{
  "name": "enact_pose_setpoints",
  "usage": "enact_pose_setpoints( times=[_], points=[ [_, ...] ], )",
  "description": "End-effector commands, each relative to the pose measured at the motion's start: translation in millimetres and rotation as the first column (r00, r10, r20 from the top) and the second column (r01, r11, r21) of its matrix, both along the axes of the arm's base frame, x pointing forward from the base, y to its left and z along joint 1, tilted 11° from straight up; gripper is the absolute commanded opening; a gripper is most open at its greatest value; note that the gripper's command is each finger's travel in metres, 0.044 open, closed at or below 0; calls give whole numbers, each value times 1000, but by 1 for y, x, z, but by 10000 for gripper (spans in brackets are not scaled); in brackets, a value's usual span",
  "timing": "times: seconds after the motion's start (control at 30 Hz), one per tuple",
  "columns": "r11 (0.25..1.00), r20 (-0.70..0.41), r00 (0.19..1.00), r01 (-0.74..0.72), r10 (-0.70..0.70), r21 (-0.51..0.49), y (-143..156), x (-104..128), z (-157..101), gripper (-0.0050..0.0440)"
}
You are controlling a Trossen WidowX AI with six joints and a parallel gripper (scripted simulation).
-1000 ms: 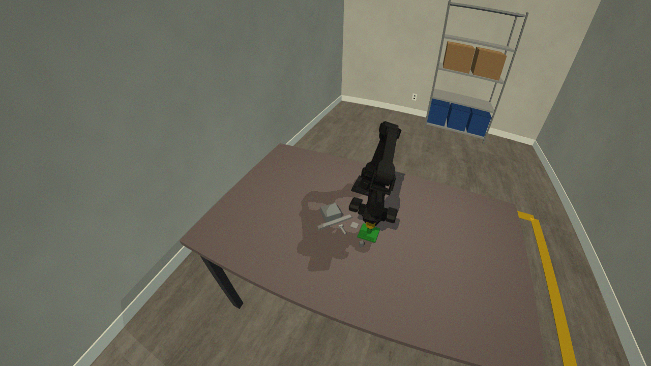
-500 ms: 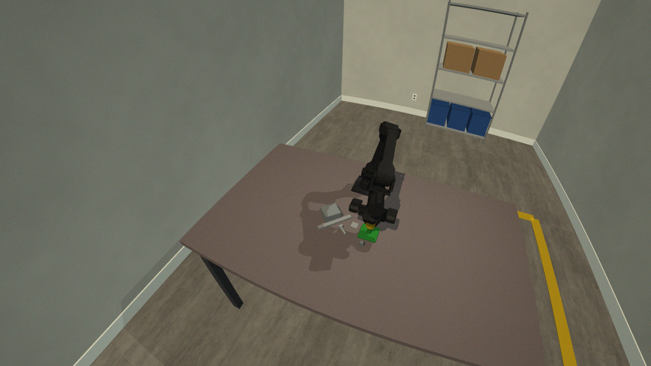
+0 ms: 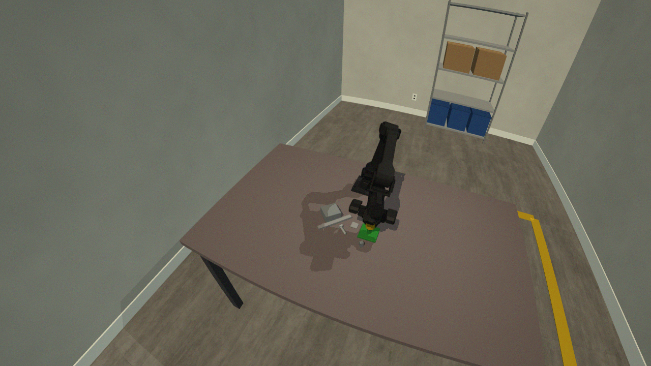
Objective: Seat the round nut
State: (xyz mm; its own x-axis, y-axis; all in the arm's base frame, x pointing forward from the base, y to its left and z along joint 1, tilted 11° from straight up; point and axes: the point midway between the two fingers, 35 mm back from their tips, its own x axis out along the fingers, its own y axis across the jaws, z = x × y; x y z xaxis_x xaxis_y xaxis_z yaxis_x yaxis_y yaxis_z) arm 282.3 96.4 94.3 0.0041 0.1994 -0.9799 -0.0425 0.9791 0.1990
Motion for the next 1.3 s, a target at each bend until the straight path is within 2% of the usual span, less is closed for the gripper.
enact_pose_setpoints(
  times=[0.0, 1.27],
  points=[
    [1000, 18, 1000, 3, -3, 4, 1, 2, 4, -50],
    [1000, 18, 1000, 3, -3, 4, 3, 2, -6, -50]
  ],
)
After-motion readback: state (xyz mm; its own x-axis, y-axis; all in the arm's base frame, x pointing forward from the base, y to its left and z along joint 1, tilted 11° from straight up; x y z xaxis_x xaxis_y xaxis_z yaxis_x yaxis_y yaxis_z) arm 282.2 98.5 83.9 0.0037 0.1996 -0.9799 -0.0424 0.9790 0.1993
